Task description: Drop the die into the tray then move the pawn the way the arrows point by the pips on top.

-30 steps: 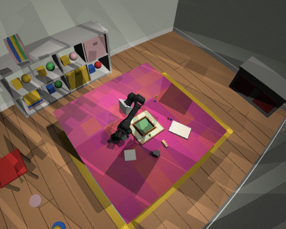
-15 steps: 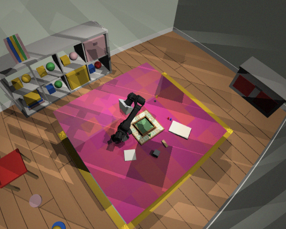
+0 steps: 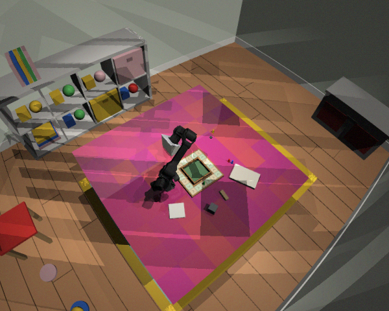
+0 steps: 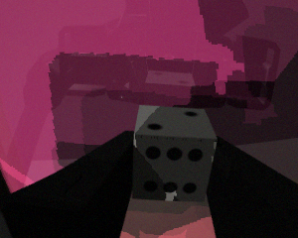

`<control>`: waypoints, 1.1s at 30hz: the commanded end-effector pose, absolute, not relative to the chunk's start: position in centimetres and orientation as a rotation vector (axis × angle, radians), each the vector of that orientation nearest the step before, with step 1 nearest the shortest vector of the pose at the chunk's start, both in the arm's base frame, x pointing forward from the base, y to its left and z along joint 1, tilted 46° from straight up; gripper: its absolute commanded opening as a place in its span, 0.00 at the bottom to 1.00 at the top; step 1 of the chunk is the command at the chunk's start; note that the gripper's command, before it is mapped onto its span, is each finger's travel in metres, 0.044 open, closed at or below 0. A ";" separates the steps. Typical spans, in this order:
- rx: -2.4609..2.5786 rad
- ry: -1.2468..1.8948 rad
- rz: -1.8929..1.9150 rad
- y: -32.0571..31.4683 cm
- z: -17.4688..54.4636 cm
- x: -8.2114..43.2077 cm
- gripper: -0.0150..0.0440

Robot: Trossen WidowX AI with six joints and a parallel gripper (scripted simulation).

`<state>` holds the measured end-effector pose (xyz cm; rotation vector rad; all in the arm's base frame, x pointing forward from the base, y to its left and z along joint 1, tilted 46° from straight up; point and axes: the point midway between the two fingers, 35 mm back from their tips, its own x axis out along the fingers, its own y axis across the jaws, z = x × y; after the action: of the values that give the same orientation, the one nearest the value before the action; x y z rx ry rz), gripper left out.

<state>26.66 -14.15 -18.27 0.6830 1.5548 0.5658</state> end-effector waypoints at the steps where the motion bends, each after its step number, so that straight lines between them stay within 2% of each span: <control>1: 0.665 1.544 0.556 -16.5 -16.5 27.3 0.25; 16: 0.665 1.546 0.556 -21.6 -10.9 26.9 0.25; 33: 0.963 1.671 0.225 -16.3 -5.9 29.3 0.25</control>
<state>29.20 -17.70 -6.66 0.8987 1.6454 0.2829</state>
